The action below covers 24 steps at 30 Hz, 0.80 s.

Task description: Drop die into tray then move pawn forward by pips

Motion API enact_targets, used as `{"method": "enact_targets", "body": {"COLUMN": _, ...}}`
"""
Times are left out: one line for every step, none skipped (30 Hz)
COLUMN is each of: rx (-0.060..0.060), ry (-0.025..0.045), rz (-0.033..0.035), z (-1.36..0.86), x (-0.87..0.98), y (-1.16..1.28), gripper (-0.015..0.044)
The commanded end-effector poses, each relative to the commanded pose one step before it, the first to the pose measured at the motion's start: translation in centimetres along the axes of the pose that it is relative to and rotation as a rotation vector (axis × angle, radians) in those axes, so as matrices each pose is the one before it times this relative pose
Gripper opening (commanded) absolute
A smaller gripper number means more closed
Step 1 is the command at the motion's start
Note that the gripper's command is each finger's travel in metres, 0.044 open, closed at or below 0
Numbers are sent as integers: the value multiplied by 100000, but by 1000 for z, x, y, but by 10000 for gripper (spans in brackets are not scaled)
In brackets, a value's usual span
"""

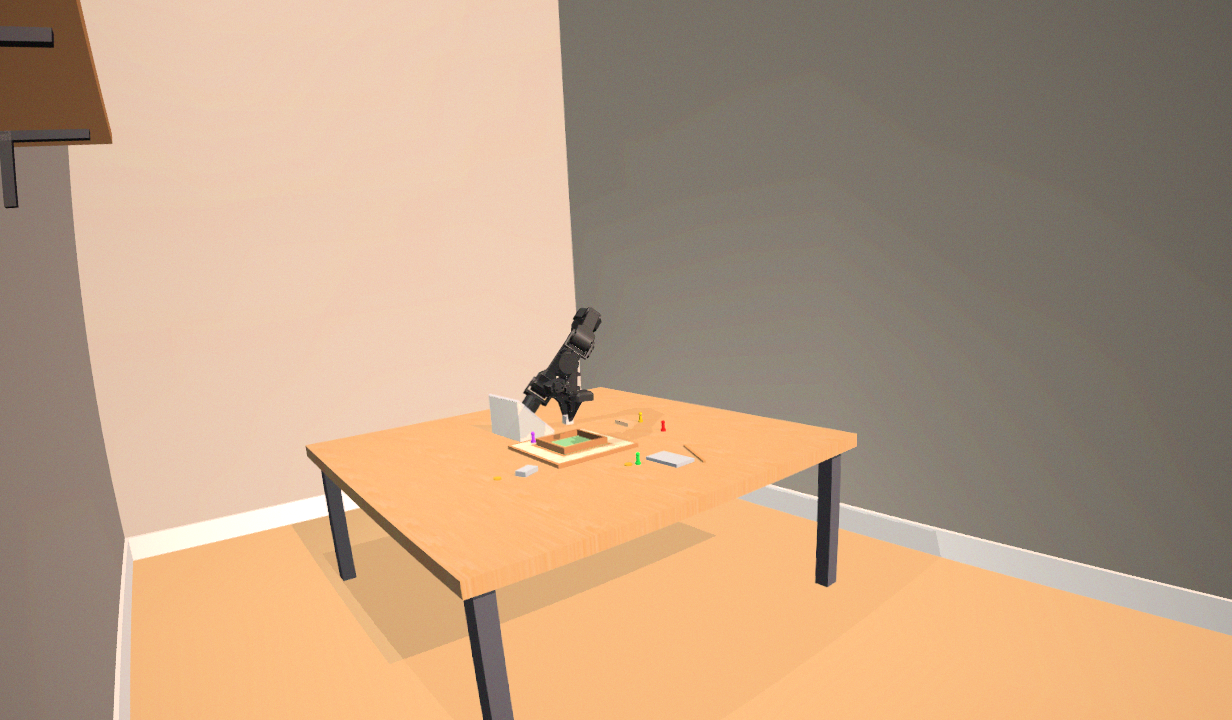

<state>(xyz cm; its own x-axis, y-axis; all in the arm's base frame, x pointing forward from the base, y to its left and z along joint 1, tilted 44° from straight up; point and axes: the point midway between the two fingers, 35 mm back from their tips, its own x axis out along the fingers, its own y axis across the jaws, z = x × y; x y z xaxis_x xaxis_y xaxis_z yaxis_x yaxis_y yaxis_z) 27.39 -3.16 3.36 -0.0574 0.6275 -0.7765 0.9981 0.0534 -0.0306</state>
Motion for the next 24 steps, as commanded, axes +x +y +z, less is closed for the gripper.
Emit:
{"method": "enact_targets", "body": {"rx": -226, "ry": -9581, "rz": -3872, "z": -124, "x": 506, "y": -346, "gripper": 0}}
{"method": "enact_targets", "body": {"rx": -14, "ry": -3189, "rz": -851, "z": 24, "x": 90, "y": -62, "gripper": 0}}
{"method": "enact_targets", "body": {"rx": 2, "ry": -3209, "rz": -736, "z": 25, "x": 77, "y": -51, "gripper": 0}}
{"method": "enact_targets", "body": {"rx": 20, "ry": -3226, "rz": -621, "z": 26, "x": 63, "y": -41, "gripper": 0}}
{"method": "enact_targets", "body": {"rx": 98, "ry": -3340, "rz": -645, "z": 3, "x": 109, "y": -64, "gripper": 0}}
{"method": "enact_targets", "body": {"rx": 119, "ry": -3398, "rz": -520, "z": 4, "x": 95, "y": -54, "gripper": 0}}
{"method": "enact_targets", "body": {"rx": 141, "ry": -3408, "rz": -386, "z": 4, "x": 79, "y": -43, "gripper": 0}}
{"method": "enact_targets", "body": {"rx": 164, "ry": -3414, "rz": -252, "z": 5, "x": 64, "y": -33, "gripper": 0}}
{"method": "enact_targets", "body": {"rx": 190, "ry": -3415, "rz": -119, "z": 6, "x": 48, "y": -23, "gripper": 0}}
{"method": "enact_targets", "body": {"rx": 218, "ry": -3411, "rz": 14, "z": 6, "x": 33, "y": -13, "gripper": 0}}
{"method": "enact_targets", "body": {"rx": 247, "ry": -3403, "rz": 146, "z": 7, "x": 18, "y": -4, "gripper": 0}}
{"method": "enact_targets", "body": {"rx": 279, "ry": -3391, "rz": 278, "z": 8, "x": 2, "y": 5, "gripper": 0}}
{"method": "enact_targets", "body": {"rx": 312, "ry": -3375, "rz": 408, "z": 9, "x": -13, "y": 14, "gripper": 0}}
{"method": "enact_targets", "body": {"rx": 347, "ry": -3354, "rz": 536, "z": 10, "x": -28, "y": 23, "gripper": 0}}
{"method": "enact_targets", "body": {"rx": 384, "ry": -3307, "rz": 643, "z": -10, "x": 43, "y": -13, "gripper": 0}}
{"method": "enact_targets", "body": {"rx": 425, "ry": -3300, "rz": 777, "z": -9, "x": 28, "y": -5, "gripper": 0}}
{"method": "enact_targets", "body": {"rx": 466, "ry": -3266, "rz": 904, "z": -9, "x": 13, "y": 2, "gripper": 0}}
{"method": "enact_targets", "body": {"rx": 508, "ry": -3227, "rz": 1030, "z": -8, "x": -2, "y": 9, "gripper": 0}}
{"method": "enact_targets", "body": {"rx": 552, "ry": -3184, "rz": 1153, "z": -8, "x": -17, "y": 16, "gripper": 0}}
{"method": "enact_targets", "body": {"rx": 598, "ry": -3138, "rz": 1274, "z": -7, "x": -32, "y": 22, "gripper": 0}}
{"method": "enact_targets", "body": {"rx": 533, "ry": -2569, "rz": 1148, "z": -5, "x": -37, "y": 24, "gripper": 0}}
{"method": "enact_targets", "body": {"rx": 336, "ry": -1524, "rz": 727, "z": -2, "x": -27, "y": 16, "gripper": 0}}
{"method": "enact_targets", "body": {"rx": 115, "ry": -505, "rz": 249, "z": -1, "x": -10, "y": 6, "gripper": 0}}
{"method": "enact_targets", "body": {"rx": 0, "ry": -1, "rz": 5, "z": 28, "x": -221, "y": 72, "gripper": 0}}
